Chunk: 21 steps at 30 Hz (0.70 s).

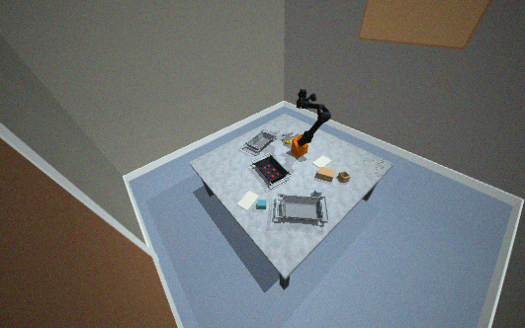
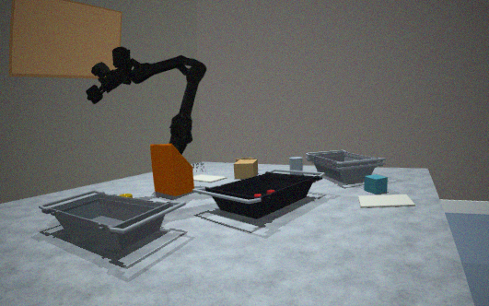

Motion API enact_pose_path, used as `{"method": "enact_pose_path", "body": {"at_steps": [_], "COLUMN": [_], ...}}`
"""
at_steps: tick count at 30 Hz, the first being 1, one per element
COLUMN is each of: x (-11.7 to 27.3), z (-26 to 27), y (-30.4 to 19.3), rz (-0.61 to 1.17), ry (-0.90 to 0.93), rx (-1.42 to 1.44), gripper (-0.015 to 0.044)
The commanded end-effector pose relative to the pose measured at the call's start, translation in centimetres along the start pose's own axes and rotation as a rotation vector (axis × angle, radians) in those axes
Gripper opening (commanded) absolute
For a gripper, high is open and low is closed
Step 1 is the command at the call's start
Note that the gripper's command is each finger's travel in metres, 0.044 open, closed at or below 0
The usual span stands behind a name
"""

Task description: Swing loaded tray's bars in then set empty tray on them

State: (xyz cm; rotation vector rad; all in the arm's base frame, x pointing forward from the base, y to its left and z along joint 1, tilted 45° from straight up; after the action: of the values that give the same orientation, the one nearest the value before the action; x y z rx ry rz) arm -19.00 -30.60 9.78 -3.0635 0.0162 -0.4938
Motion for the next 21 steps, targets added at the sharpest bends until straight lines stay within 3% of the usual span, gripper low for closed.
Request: {"method": "enact_pose_path", "body": {"at_steps": [1, 8, 12, 21], "x": [0.0, 0.1, 1.6, 10.0], "z": [0.0, 0.1, 1.4, 7.8], "y": [0.0, 0.1, 1.7, 6.7], "rz": [0.000, -0.003, -0.090, -0.446], "ry": [0.000, 0.002, 0.054, 0.305], "rx": [0.000, 0.002, 0.060, 0.329], "gripper": [0.0374, 0.0190, 0.0085, 0.0081]}}
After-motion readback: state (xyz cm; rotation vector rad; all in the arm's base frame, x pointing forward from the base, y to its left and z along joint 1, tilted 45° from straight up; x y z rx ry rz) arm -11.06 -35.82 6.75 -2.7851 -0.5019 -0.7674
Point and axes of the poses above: the point midway between the two fingers, 35 mm back from their tips, its own x axis back along the fingers, its own z axis across the jaws, y = z × x, the point moved 7 cm from there along x, back along the fingers, and after that the axes turned 15 degrees about x, right-handed, at the moved point
